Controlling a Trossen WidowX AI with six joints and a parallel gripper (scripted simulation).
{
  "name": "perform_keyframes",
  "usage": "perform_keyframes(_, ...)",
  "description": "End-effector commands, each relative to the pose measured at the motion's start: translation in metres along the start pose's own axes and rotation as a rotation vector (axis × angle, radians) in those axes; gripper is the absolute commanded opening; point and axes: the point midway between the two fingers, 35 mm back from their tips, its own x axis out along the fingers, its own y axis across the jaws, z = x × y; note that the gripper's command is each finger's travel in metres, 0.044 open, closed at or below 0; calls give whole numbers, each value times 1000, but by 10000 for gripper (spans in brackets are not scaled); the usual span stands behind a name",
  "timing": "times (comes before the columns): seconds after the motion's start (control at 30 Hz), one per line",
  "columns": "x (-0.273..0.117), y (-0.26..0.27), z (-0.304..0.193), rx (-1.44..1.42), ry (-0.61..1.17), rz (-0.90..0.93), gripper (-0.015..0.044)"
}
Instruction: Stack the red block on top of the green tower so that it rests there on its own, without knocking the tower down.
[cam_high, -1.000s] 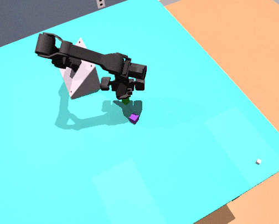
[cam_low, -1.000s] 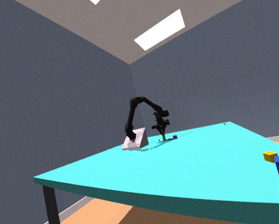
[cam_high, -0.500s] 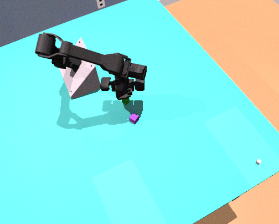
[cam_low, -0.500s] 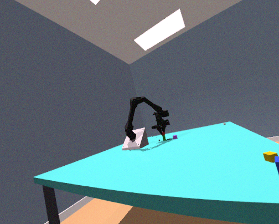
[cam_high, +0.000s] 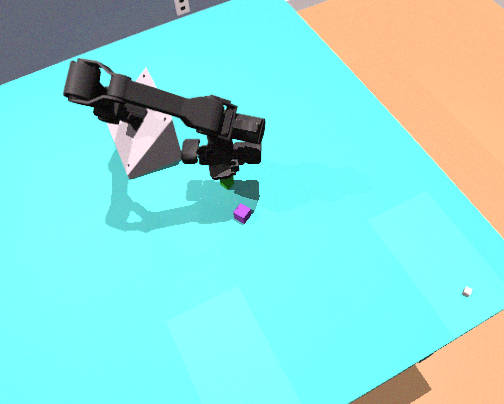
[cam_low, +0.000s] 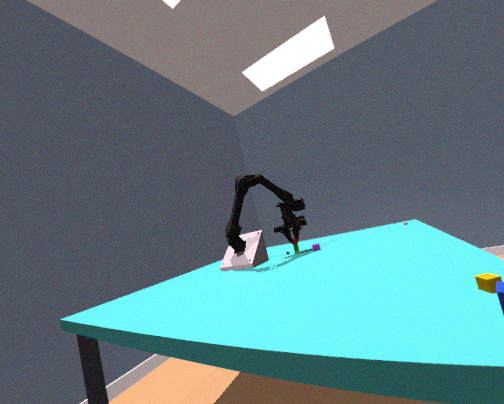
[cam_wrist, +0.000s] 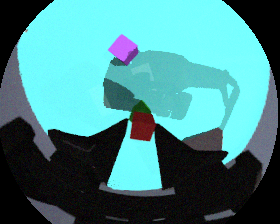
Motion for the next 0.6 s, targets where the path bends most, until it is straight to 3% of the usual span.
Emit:
perform_keyframes(0.0, 0, 0, 0, 0, 0, 0, 263)
perform_keyframes(0.23, 0, 0, 0, 0, 0, 0, 440)
perform_keyframes(0.57, 0, 0, 0, 0, 0, 0, 440)
